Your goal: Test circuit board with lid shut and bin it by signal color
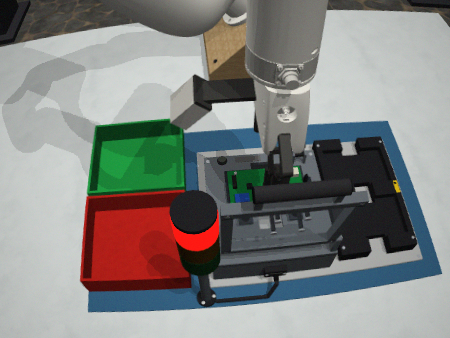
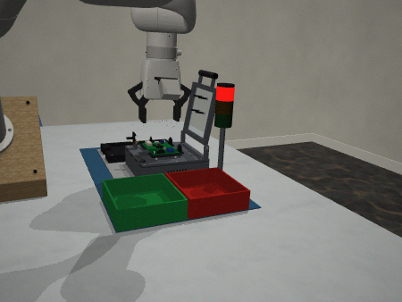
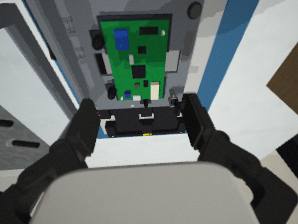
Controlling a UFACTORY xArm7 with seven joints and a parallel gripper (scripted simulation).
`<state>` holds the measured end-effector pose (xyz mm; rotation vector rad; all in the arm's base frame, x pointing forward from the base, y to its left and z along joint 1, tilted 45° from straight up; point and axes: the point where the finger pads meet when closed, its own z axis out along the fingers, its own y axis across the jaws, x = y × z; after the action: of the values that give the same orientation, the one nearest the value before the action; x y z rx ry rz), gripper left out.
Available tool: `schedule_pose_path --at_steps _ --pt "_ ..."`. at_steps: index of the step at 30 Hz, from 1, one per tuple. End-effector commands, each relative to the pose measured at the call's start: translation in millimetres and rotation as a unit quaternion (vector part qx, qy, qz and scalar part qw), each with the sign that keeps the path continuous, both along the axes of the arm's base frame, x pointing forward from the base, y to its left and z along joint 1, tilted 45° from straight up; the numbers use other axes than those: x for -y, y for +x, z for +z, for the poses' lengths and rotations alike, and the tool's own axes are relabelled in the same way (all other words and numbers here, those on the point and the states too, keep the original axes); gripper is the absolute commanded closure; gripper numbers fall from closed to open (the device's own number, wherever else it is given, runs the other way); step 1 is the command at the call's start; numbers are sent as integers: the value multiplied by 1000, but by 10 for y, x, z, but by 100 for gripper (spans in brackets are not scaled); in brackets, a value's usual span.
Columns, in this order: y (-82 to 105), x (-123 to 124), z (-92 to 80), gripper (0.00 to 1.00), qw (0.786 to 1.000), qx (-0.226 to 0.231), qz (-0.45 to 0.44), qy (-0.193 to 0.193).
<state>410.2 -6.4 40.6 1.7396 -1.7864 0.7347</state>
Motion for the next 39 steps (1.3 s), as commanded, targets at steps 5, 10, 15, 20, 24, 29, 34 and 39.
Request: schedule_pose_path --at_steps 5,10,15,20,24,29,34,39 --pt "17 126 -137 0 1000 2 1 1" --pt "17 141 -152 0 1000 2 1 1" --pt "17 143 -154 0 1000 2 1 1" --pt "17 144 -155 0 1000 2 1 1" --pt "18 170 -181 0 1000 2 1 1" --pt "19 216 -229 0 1000 2 1 1" --pt "23 330 -347 0 1000 2 1 1" --pt "26 439 -460 0 1000 2 1 1"
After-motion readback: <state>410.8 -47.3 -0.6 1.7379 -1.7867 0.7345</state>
